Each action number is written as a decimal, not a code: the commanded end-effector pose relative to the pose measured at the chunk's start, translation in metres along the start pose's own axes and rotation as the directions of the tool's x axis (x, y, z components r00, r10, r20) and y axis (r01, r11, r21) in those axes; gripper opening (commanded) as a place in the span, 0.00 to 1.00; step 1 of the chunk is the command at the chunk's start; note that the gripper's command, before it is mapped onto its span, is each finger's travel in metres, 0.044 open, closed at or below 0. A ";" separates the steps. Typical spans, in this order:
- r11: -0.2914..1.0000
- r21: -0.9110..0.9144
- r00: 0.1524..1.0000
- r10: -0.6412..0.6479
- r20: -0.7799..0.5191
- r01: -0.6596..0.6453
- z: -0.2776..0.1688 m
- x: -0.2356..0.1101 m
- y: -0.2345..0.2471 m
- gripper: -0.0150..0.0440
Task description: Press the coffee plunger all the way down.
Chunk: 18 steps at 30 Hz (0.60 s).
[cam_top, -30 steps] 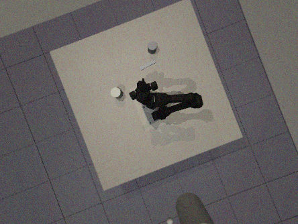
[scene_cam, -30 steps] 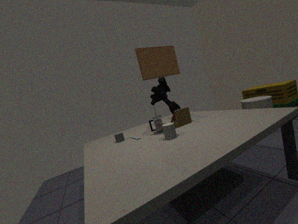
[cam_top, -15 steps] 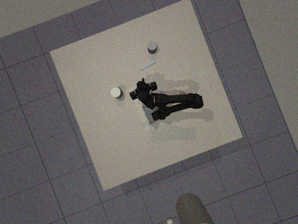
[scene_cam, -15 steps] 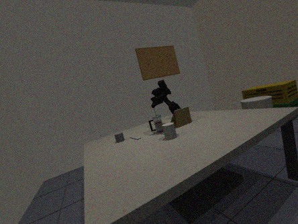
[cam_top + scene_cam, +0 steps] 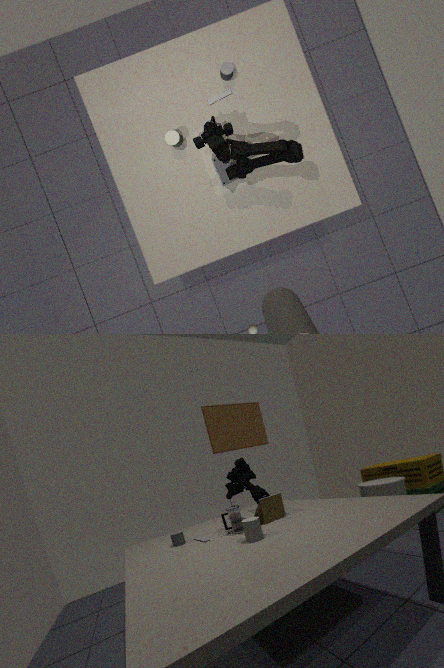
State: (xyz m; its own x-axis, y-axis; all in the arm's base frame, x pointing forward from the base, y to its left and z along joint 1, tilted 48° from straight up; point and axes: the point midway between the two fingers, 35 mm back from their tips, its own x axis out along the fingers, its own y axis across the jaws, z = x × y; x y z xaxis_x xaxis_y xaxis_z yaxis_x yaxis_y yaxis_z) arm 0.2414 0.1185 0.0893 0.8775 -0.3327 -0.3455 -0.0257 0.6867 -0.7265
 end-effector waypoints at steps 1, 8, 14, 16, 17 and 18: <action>1.000 -0.013 1.000 0.011 -0.027 -0.011 -0.019 0.008 0.001 0.46; 1.000 -0.014 1.000 0.008 -0.023 -0.008 -0.027 0.015 0.000 0.46; 1.000 -0.015 1.000 0.006 -0.021 -0.006 -0.028 0.019 -0.001 0.46; 1.000 -0.015 1.000 0.006 -0.021 -0.006 -0.027 0.020 -0.001 0.46; 1.000 -0.015 1.000 0.006 -0.021 -0.006 -0.026 0.020 -0.002 0.46; 1.000 -0.015 1.000 0.006 -0.021 -0.006 -0.026 0.020 -0.002 0.46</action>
State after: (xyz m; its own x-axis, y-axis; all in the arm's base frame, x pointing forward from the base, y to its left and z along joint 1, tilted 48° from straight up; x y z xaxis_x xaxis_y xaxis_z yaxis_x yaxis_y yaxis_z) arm 0.2472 0.1011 0.0747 0.8774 -0.3282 -0.3498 -0.0274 0.6938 -0.7196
